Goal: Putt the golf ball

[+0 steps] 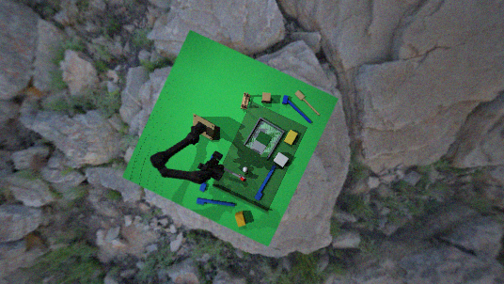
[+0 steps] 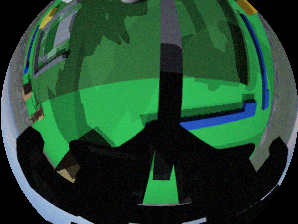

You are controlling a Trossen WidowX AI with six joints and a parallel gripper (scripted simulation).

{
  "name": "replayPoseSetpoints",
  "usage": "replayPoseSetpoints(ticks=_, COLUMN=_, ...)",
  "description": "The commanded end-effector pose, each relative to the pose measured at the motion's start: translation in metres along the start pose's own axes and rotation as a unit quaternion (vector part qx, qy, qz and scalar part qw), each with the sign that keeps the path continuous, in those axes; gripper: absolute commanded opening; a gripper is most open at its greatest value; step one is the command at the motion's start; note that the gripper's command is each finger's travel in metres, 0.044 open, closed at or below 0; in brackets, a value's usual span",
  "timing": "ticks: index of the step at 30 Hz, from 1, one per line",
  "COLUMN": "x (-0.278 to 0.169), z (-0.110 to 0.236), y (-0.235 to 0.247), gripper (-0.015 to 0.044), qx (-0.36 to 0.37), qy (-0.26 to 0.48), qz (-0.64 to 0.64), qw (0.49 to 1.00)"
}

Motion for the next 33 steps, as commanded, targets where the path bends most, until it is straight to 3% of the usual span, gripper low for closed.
replayPoseSetpoints(ticks=1, x=0.0, z=-0.006, y=0.0, gripper=0.0, qx=-0.002, qy=-0.003, qz=0.001, qw=1.0)
replayPoseSetpoints(ticks=33, x=-0.008, z=-0.013, y=-0.03, gripper=0.0, qx=-0.004, qy=-0.003, qz=0.001, qw=1.0)
Point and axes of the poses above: the point midway between the two fingers, 35 mm back from their tips, its own z axis back along the fingers, its own y axis across the jaws, x = y × z, the point moved 10 cm from there along z, back along the fingers, and after that the axes turned 14 degrees about z, right-handed, at the moved point
